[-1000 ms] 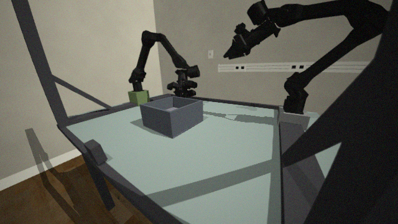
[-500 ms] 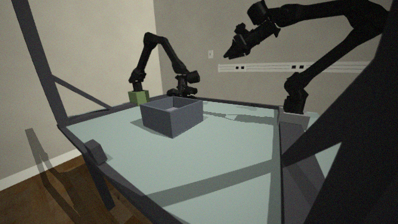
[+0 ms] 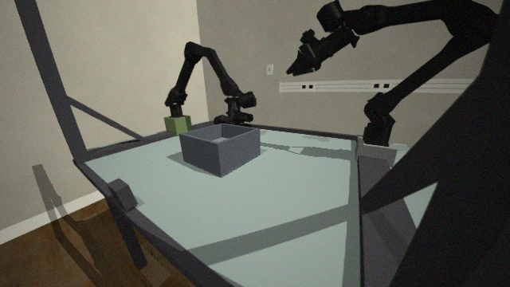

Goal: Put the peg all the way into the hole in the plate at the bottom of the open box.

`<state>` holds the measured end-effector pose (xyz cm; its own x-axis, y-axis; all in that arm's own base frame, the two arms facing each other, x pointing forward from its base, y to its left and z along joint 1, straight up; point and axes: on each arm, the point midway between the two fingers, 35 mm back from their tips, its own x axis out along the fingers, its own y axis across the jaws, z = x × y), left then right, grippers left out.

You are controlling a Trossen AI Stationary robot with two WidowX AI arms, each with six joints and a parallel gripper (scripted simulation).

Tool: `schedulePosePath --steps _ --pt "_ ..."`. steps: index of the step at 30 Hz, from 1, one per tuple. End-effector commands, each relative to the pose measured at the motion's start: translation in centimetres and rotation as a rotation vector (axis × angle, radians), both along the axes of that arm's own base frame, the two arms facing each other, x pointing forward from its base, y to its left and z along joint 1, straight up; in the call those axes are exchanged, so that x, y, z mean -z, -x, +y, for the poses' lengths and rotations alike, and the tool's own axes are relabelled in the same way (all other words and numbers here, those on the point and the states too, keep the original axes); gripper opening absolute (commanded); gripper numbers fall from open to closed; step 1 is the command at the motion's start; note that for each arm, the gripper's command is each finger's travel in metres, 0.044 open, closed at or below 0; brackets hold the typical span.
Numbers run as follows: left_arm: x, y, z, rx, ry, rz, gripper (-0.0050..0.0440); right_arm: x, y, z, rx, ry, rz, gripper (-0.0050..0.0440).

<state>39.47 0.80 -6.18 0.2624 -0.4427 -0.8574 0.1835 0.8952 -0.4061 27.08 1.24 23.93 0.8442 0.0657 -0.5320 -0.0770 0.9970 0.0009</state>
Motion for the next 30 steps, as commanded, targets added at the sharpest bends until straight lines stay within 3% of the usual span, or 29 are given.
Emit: schedulePosePath --steps 1,8,10,20,25,30 --pt "-0.8 -0.6 0.1 0.000 -0.006 -0.026 0.0051 -0.6 0.0 0.0 -0.002 0.000 -0.017 0.0440" --pt "-0.8 -0.6 0.1 0.000 -0.006 -0.026 0.0000 -0.6 0.0 0.0 -0.002 0.000 -0.017 0.0440" --pt "-1.1 -0.7 0.1 -0.001 -0.007 -0.028 0.0027 -0.6 0.0 0.0 -0.002 0.000 -0.017 0.0440" --pt "-6.2 -1.0 0.2 0.000 -0.012 -0.049 0.0027 -0.6 0.0 0.0 -0.002 0.000 -0.017 0.0440" --pt "-6.8 -0.9 0.4 0.001 -0.013 -0.051 0.0027 -0.6 0.0 0.0 -0.002 0.000 -0.017 0.0440" --pt "-6.0 -0.4 0.9 -0.156 0.141 0.053 0.0027 -0.6 0.0 0.0 -0.002 0.000 -0.017 0.0440"
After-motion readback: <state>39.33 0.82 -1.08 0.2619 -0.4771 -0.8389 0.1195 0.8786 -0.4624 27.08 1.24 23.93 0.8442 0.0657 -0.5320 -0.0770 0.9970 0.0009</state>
